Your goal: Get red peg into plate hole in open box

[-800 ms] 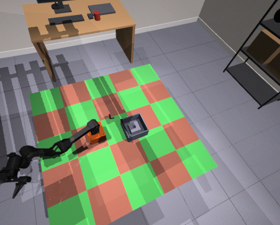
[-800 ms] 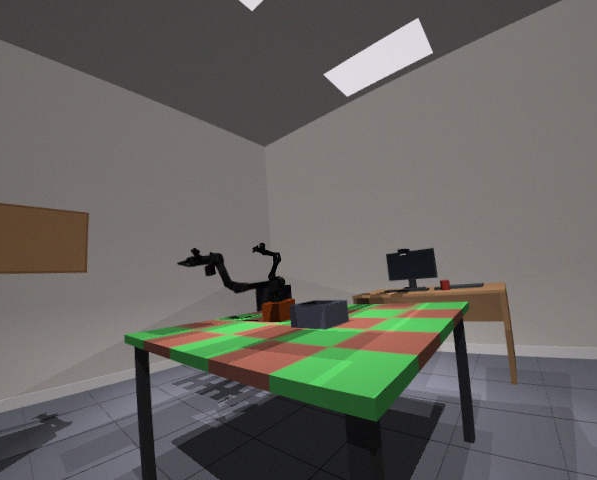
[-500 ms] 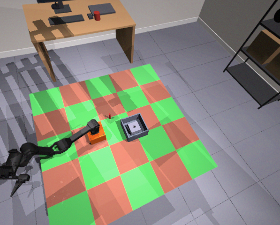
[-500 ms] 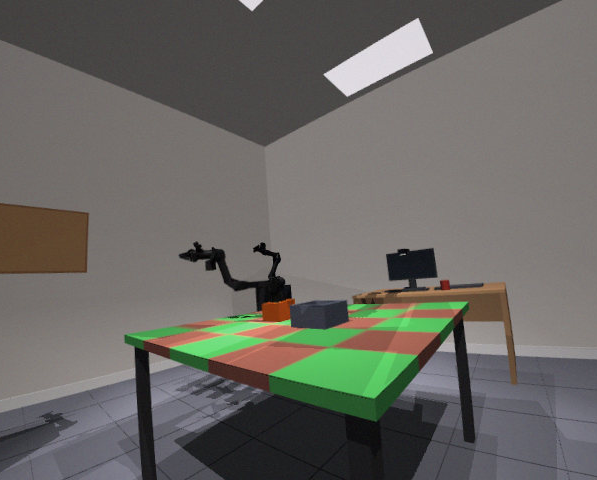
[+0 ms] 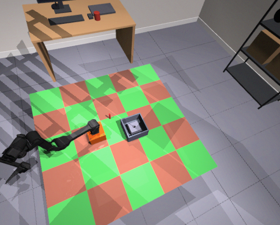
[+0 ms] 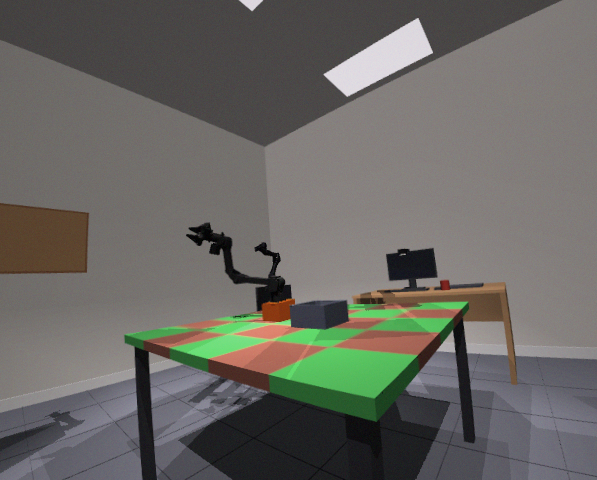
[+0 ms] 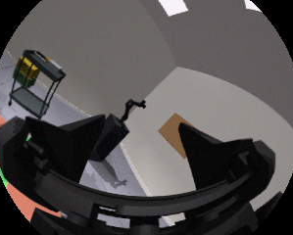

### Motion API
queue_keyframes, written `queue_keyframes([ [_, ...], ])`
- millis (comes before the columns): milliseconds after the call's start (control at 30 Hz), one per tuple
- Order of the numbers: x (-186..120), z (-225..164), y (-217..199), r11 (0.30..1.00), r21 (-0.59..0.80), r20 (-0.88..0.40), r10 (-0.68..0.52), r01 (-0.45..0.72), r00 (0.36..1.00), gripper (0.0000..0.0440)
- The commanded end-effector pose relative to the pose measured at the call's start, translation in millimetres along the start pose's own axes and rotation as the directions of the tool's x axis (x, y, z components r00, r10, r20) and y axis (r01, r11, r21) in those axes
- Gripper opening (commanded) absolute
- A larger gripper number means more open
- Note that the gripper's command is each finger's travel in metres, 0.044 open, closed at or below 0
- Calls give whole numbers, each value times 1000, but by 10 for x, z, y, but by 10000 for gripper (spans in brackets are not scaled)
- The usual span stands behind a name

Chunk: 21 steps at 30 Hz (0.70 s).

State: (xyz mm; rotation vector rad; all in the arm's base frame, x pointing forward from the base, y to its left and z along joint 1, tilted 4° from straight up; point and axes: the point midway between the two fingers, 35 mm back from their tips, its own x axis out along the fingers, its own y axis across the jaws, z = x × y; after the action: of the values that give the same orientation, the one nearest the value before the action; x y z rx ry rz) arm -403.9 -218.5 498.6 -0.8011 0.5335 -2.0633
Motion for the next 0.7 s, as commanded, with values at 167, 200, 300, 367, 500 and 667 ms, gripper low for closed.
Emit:
queue_keyframes([
  [167,-280,802,-267,949,-273,124,-125,155,984,440],
  [200,-315,884,-289,938,-299,138,-136,172,981,440],
  [300,-427,1126,-346,899,-374,179,-169,226,969,440],
  [367,-506,1285,-376,868,-422,208,-189,262,960,440],
  [500,-673,1595,-420,794,-509,265,-224,334,938,440],
  [667,-895,1971,-440,681,-601,339,-258,420,905,440],
])
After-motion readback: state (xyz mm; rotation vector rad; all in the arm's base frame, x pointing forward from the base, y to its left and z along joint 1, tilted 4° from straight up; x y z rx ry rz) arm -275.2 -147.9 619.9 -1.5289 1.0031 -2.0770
